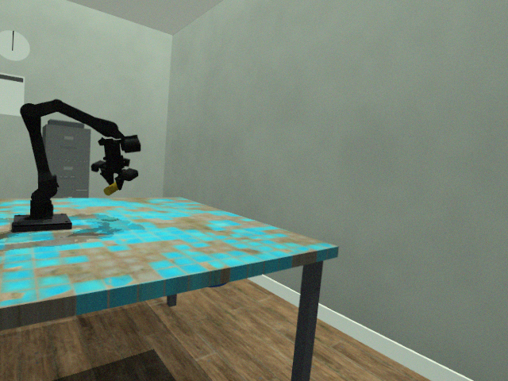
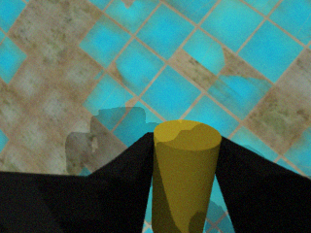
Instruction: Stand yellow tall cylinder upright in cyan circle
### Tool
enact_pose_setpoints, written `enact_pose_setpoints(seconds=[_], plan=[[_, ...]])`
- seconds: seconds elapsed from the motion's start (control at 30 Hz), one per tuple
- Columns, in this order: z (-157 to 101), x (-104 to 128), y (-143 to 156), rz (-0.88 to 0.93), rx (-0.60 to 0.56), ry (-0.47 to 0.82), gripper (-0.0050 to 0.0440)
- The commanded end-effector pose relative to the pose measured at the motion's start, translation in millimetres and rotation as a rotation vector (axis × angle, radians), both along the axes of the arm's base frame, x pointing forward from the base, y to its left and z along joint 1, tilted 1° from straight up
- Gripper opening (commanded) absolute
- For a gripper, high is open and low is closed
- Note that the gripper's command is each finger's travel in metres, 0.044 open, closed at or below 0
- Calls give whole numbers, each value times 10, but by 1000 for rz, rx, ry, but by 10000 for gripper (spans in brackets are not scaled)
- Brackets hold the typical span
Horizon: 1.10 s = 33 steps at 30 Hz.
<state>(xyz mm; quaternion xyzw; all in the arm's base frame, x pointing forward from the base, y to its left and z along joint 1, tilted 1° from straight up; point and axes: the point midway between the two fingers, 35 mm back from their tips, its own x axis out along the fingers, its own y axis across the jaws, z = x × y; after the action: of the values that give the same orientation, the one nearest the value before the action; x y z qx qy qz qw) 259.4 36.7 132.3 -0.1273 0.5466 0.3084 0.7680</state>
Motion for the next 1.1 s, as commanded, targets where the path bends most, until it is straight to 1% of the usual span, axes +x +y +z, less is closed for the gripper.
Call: enact_pose_setpoints(seconds=[0.0, 1.07], plan=[[40, 9, -4, -5, 25, -39, 105], [7, 70, -47, -50, 196, -185, 105]])
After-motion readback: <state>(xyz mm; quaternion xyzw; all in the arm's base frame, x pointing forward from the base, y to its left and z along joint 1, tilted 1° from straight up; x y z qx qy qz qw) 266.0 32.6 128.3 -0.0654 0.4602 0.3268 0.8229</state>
